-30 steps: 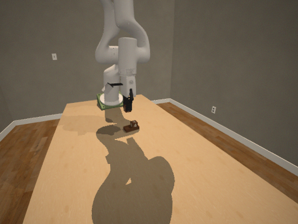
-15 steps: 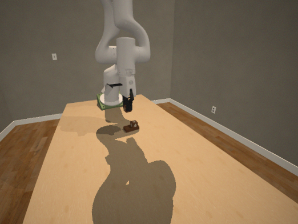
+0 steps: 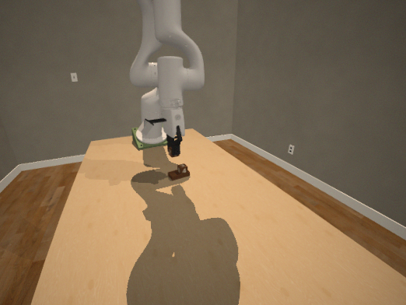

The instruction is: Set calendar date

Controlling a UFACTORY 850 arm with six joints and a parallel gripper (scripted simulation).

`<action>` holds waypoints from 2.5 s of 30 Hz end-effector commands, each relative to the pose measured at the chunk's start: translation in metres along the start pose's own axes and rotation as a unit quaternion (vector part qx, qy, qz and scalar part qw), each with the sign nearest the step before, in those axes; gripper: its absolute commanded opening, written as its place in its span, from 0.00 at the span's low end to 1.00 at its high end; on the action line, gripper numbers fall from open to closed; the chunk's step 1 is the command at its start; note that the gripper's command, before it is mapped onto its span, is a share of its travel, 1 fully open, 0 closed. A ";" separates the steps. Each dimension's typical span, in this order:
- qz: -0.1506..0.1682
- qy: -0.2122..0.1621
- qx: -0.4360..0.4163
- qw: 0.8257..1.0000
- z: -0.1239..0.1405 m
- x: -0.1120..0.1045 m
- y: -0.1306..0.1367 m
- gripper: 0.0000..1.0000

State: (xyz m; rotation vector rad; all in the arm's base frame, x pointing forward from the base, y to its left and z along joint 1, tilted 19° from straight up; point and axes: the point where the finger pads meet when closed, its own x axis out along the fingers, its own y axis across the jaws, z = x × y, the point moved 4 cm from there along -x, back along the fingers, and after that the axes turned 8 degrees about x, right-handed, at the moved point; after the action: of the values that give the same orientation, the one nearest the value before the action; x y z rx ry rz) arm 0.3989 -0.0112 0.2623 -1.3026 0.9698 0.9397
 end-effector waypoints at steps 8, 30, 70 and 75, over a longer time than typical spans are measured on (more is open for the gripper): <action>-0.001 -0.002 0.000 1.000 -0.001 0.040 -0.001 0.29; -0.001 -0.002 0.000 1.000 -0.002 0.048 -0.001 0.29; -0.001 -0.002 0.000 1.000 -0.002 0.048 -0.002 0.29; -0.001 -0.002 0.000 1.000 -0.002 0.048 -0.002 0.29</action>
State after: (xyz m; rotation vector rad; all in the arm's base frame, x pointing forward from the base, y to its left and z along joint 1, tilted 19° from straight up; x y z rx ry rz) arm 0.4158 -0.0123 0.2175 -1.3008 0.9686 0.9415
